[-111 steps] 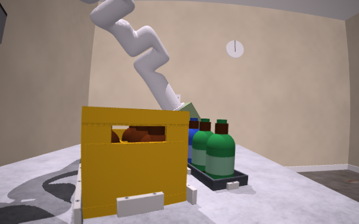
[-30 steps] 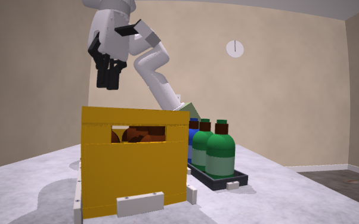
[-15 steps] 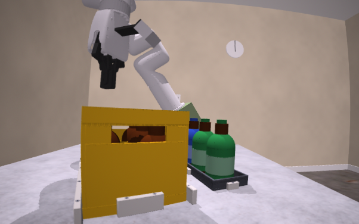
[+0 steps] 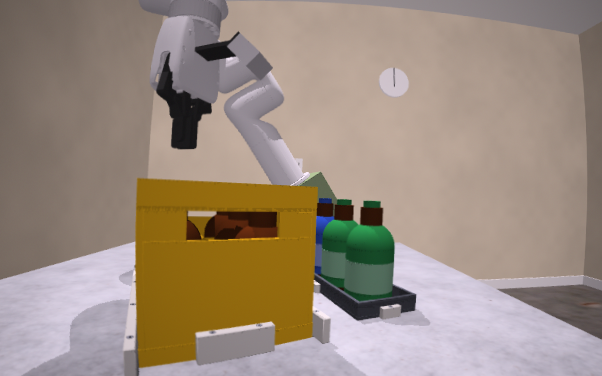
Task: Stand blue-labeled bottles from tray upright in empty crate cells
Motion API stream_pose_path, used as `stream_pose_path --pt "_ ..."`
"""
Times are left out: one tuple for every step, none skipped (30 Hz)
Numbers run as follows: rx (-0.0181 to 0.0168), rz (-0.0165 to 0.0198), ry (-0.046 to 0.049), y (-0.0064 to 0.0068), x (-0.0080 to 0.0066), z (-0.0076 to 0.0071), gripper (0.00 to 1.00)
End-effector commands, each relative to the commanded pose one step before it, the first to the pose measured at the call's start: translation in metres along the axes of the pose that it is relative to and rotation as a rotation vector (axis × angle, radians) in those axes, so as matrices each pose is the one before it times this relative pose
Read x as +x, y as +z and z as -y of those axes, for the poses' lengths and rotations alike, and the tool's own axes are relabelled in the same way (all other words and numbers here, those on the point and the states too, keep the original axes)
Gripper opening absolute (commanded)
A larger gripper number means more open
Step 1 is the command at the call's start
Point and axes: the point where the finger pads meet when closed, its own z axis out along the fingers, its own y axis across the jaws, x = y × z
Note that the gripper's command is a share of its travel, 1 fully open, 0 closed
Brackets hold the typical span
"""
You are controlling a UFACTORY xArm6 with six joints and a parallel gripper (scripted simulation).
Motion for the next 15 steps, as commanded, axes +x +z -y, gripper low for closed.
stream_pose_path --pt "0.00405 -0.01702 0.02009 -0.00414 0.04126 0.03605 0.00" --pt "0.00314 -0.00513 0.00993 -0.00071 0.01289 0.01529 0.00" --pt "0.00321 -0.00406 0.01131 -0.00008 0.00302 0.00678 0.00" --pt "0.00278 -0.00233 0.01233 0.00012 0.00407 0.00888 0.00" --pt "0.00180 -0.00026 0.01295 0.00044 0.00454 0.01059 0.00" --pt "0.00038 0.00176 0.01313 0.00080 0.00415 0.01143 0.00" --pt "0.00000 0.00000 0.00000 0.00000 0.00000 0.00000 0.00" --pt "0.00000 0.00000 0.00000 0.00000 0.00000 0.00000 0.00" --pt "-0.00123 0.00339 0.01286 0.00157 0.01360 0.03053 0.00" --pt "-0.00271 0.00440 0.01211 0.00115 0.00091 0.00958 0.00" --pt "-0.00375 0.00470 0.01087 0.00106 0.00054 0.00861 0.00" --pt "-0.00414 0.00438 0.00919 0.00077 0.00111 0.00910 0.00" --pt "-0.00383 0.00359 0.00718 0.00071 0.00163 0.01008 0.00" --pt "-0.00298 0.00257 0.00501 0.00079 0.00180 0.01068 0.00" --pt "-0.00185 0.00151 0.00292 0.00076 0.00187 0.01079 0.00"
